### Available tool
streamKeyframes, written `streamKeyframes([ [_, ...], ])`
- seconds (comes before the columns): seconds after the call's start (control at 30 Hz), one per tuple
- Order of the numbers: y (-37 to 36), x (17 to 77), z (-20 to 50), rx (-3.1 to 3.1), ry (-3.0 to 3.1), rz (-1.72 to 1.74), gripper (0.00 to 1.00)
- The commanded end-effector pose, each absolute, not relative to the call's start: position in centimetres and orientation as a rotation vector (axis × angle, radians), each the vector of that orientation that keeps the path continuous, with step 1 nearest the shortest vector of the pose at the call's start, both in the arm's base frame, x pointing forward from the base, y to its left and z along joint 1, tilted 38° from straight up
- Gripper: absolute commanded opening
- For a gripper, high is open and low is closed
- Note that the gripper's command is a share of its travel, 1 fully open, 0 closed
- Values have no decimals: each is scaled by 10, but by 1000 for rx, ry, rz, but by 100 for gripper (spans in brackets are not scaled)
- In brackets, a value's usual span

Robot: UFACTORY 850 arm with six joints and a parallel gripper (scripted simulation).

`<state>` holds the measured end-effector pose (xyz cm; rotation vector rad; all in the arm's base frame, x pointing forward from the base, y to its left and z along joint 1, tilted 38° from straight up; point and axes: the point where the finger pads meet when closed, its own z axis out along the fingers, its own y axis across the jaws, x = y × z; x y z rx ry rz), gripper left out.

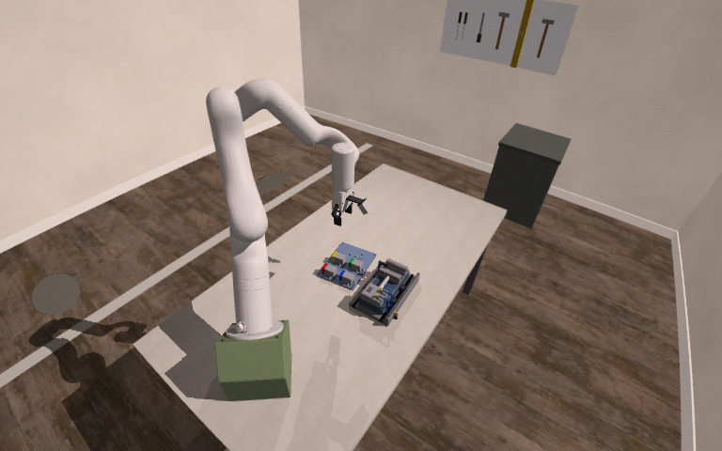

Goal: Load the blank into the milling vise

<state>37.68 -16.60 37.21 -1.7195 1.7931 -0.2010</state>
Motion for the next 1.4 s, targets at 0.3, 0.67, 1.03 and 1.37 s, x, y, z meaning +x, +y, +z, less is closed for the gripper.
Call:
streamKeyframes([
  [0.3,-165,379,370,-1924,1592,-299,100],
  [0.67,-165,379,371,-1844,1675,-261,100],
  [1.03,-165,378,372,-1719,1793,-203,100],
  [1.37,-165,378,372,-1719,1793,-203,69],
])
